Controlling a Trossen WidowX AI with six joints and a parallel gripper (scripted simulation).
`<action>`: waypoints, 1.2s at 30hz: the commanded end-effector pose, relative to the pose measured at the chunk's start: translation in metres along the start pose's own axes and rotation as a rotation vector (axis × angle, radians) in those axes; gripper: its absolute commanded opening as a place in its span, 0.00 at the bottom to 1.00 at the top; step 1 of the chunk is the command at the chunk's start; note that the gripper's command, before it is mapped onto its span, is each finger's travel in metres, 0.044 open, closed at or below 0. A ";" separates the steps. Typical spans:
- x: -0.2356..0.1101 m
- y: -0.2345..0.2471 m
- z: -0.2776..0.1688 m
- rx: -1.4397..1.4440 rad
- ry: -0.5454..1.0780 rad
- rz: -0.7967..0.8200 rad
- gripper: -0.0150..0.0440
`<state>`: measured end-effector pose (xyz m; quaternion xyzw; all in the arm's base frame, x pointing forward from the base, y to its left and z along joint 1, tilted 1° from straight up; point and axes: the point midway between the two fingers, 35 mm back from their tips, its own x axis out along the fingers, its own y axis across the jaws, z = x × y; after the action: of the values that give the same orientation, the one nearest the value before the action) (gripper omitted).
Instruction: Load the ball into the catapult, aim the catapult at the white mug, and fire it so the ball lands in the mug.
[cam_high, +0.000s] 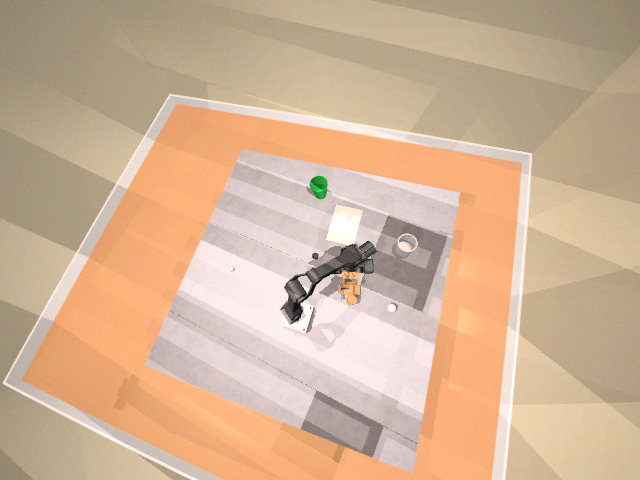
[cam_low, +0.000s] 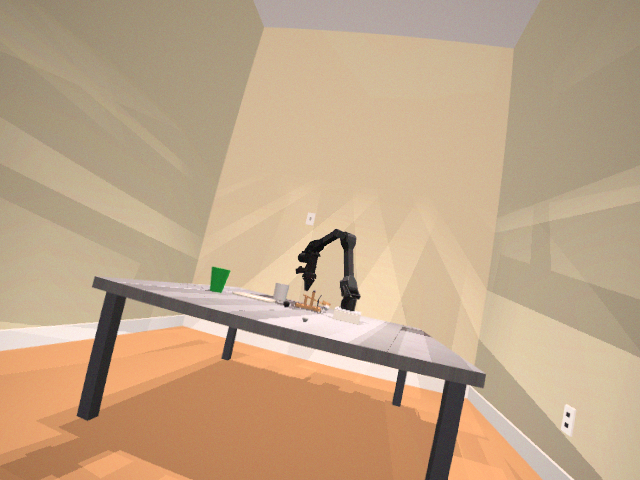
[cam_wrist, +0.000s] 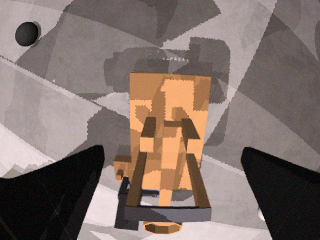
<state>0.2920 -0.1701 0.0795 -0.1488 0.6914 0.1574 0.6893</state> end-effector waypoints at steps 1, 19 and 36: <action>-0.038 0.002 -0.002 0.000 -0.008 -0.012 1.00; 0.014 0.002 -0.001 0.013 -0.009 -0.019 1.00; 0.037 0.001 -0.001 0.013 -0.009 -0.019 1.00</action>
<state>0.2927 -0.1699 0.0506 -0.1532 0.6846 0.1483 0.6970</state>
